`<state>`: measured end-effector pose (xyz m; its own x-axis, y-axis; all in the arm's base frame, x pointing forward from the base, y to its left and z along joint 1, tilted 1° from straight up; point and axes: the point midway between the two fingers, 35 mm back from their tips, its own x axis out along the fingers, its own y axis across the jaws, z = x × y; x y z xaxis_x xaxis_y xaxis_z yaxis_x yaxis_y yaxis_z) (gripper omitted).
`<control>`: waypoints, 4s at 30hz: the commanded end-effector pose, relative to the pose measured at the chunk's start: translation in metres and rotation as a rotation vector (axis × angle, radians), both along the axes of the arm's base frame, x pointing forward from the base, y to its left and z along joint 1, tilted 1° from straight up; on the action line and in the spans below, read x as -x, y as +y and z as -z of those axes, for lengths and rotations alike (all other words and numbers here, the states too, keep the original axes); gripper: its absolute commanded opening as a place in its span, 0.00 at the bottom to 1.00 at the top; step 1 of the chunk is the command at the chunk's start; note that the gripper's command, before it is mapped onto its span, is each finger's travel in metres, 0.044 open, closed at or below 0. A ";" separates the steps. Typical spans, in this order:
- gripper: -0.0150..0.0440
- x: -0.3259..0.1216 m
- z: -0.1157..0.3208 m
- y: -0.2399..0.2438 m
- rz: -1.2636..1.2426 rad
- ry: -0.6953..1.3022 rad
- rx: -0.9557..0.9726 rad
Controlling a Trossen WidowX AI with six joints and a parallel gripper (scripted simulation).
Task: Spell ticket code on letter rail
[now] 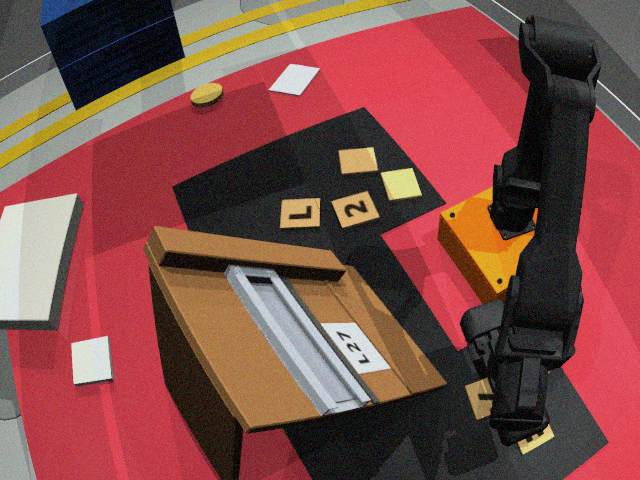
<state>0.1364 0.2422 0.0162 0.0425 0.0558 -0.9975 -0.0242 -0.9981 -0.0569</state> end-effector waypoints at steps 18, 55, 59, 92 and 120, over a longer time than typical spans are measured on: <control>0.25 -0.036 -0.022 0.023 0.618 -0.115 -0.153; 0.25 -0.096 -0.080 0.055 1.738 -0.095 -0.653; 0.25 -0.102 -0.087 0.058 1.854 -0.068 -0.721; 0.25 -0.138 -0.140 0.069 2.563 0.290 -1.221; 0.25 -0.140 -0.136 0.056 2.562 0.288 -1.221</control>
